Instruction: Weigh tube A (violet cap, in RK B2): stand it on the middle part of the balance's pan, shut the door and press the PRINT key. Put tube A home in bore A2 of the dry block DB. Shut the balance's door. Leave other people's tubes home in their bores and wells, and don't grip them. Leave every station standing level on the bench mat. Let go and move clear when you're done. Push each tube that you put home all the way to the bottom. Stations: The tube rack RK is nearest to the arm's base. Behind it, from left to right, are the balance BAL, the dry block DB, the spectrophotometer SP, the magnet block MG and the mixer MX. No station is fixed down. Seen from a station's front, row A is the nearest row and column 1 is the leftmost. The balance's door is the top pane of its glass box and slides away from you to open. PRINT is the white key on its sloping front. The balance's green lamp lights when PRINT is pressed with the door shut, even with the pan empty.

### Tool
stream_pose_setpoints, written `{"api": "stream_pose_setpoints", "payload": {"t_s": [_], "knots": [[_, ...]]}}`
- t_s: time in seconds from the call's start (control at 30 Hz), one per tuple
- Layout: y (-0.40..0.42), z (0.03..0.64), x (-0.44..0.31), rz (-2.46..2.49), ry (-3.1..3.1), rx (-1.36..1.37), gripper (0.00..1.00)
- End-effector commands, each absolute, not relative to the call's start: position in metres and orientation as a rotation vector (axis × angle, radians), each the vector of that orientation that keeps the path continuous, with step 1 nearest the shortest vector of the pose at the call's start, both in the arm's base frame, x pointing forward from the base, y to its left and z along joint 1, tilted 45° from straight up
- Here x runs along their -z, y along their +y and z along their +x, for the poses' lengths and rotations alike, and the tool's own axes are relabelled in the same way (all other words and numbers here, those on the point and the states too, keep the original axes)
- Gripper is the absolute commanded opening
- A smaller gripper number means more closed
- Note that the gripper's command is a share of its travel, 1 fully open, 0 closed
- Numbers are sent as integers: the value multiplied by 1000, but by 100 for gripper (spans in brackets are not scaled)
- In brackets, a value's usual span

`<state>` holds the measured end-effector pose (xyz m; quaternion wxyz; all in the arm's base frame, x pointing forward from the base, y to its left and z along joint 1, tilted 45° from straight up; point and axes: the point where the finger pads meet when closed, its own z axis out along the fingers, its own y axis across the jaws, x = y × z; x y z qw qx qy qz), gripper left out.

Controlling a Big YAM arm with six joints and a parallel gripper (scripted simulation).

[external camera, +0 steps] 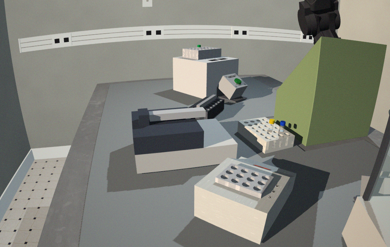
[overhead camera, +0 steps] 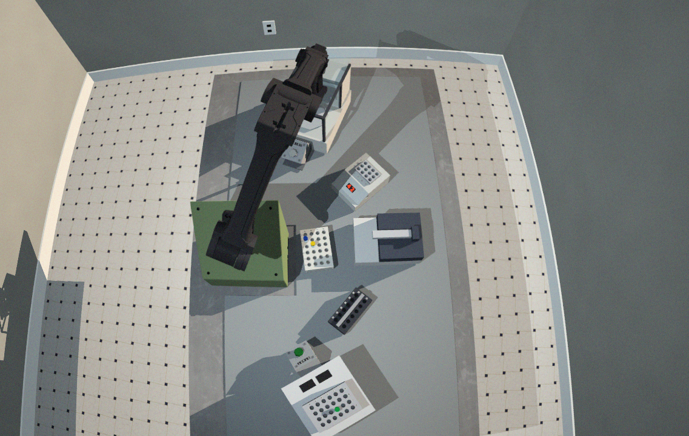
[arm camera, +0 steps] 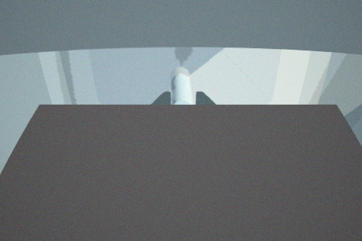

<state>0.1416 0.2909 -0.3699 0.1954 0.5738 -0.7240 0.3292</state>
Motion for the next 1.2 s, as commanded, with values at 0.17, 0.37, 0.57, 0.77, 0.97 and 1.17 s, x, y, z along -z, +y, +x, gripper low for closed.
{"api": "stream_pose_setpoints", "payload": {"t_s": [0.17,0.37,0.57,0.77,0.97,1.17], "knots": [[307,146,370,1630,-2055,-904,9],[307,146,370,1630,-2055,-904,9],[307,146,370,1630,-2055,-904,9],[285,145,379,1613,-2025,-915,9],[306,147,372,1630,-2055,-905,9],[306,147,372,1630,-2055,-905,9]]}}
